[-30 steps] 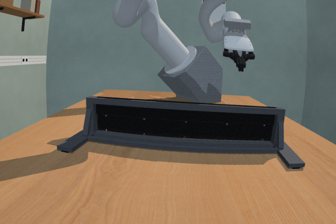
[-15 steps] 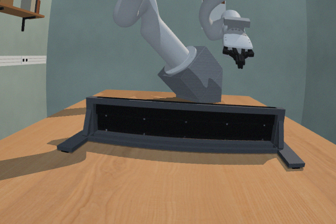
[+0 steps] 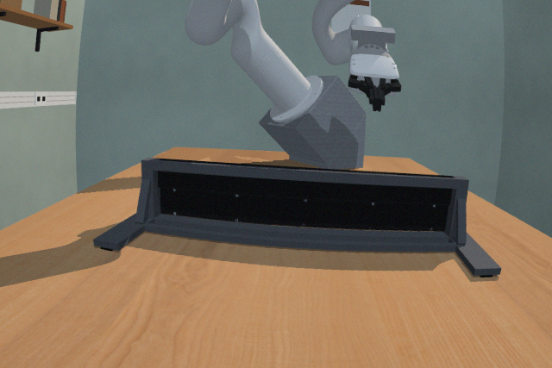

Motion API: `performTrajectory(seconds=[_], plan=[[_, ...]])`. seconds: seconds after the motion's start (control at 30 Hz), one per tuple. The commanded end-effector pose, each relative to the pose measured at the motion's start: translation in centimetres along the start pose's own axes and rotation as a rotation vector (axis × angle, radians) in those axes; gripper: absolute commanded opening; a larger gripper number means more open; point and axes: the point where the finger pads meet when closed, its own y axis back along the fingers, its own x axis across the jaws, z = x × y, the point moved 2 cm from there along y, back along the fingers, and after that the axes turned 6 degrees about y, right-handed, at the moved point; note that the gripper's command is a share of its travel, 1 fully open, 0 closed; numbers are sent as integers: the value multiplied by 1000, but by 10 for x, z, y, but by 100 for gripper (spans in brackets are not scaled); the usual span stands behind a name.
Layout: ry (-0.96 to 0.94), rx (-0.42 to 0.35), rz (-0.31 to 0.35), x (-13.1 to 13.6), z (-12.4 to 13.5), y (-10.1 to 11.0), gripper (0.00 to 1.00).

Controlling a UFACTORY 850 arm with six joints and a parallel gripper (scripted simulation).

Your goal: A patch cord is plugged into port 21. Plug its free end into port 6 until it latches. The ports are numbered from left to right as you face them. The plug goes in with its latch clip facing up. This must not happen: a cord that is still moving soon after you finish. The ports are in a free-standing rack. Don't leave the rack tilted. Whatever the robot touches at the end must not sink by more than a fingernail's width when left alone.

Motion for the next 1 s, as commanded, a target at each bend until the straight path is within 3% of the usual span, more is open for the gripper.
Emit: performTrajectory(seconds=[0.0, 0.3, 0.97], plan=[[-1, 1, 0, 19, 1, 0, 0], [-1, 1, 0, 57, 5, 0, 0], [-1, 1, 0, 65, 6, -6, 0]])
